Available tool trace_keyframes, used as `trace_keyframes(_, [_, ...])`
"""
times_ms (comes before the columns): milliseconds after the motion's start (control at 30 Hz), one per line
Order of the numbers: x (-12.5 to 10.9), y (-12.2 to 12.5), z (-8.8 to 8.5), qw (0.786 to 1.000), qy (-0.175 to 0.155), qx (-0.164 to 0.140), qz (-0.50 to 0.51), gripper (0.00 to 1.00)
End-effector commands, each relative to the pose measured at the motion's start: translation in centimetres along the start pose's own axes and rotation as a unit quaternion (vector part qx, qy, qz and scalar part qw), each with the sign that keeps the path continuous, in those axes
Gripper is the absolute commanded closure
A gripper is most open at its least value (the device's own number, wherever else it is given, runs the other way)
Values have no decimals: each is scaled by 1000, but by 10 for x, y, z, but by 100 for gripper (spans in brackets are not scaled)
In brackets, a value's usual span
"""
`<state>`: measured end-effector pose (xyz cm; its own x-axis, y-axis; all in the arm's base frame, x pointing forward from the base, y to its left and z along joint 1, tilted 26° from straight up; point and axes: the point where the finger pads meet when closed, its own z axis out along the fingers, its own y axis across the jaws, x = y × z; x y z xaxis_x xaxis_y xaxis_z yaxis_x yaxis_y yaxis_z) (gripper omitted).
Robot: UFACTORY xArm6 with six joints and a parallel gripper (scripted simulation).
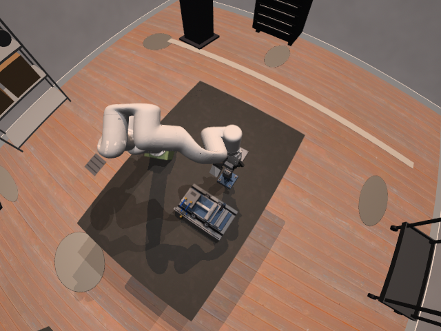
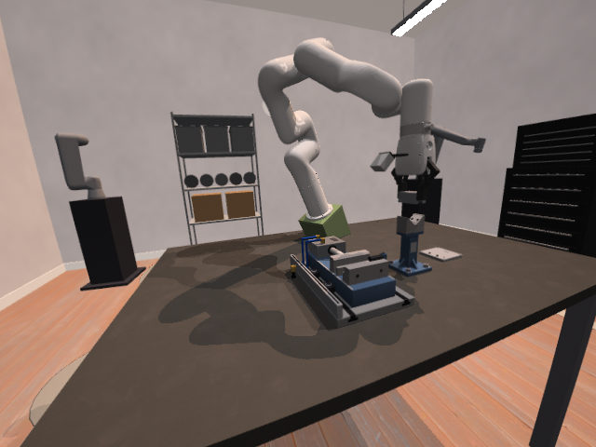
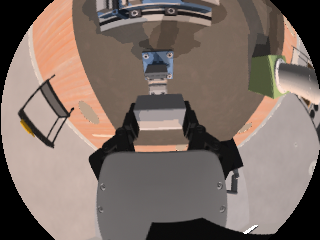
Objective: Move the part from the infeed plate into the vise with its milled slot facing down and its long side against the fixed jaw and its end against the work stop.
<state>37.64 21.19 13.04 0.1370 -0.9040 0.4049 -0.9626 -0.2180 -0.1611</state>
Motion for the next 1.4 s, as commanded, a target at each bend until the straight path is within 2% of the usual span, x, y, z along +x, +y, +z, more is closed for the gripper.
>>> trace_keyframes(0, [0,-1,-6,1000,-1,1,0,100])
trace_keyframes(433, [0,-1,-22,1000,-1,1,0,100])
trace_keyframes(1367, [0,-1,-25,1000,-1,1,-1,100])
